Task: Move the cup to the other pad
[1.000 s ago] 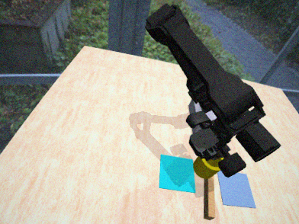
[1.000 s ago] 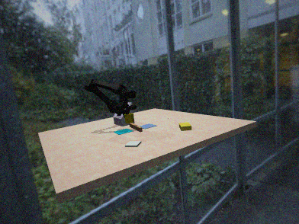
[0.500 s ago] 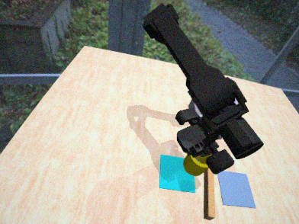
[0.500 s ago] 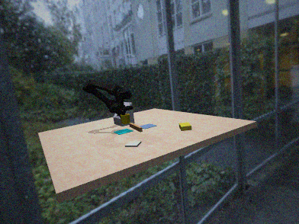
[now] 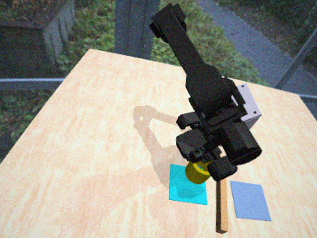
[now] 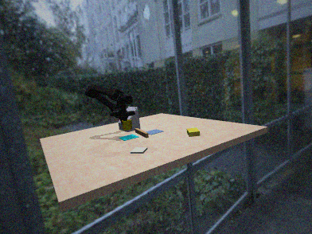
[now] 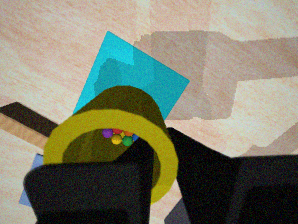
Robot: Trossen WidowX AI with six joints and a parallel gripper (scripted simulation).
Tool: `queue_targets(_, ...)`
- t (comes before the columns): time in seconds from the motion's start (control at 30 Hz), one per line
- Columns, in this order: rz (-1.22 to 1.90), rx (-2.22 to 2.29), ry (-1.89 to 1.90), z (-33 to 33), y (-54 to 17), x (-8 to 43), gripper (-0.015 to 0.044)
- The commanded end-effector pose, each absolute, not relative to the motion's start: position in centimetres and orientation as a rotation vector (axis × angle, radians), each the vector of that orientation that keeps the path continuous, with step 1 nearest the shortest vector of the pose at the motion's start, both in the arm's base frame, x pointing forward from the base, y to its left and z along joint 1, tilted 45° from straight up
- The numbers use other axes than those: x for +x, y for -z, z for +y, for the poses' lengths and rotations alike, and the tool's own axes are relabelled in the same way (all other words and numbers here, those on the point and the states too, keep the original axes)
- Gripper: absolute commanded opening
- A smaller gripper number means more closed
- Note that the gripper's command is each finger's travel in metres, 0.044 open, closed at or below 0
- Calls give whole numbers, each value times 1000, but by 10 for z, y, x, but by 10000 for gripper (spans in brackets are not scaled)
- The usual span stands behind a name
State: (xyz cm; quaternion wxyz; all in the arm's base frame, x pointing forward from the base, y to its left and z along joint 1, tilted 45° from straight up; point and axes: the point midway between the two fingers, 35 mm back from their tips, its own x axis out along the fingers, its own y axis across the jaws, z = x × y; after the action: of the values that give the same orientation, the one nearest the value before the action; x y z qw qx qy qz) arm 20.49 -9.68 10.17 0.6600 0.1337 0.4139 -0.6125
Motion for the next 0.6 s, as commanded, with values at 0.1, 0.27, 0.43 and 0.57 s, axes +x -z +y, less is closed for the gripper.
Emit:
queue_targets(0.1, 925, 307, 1382, -103, -100, 205, 0)
queue_targets(0.27, 925, 308, 1381, -107, -96, 205, 0)
queue_targets(0.43, 925, 308, 1381, -111, -92, 204, 0)
queue_targets(0.57, 925, 308, 1381, -115, -88, 204, 0)
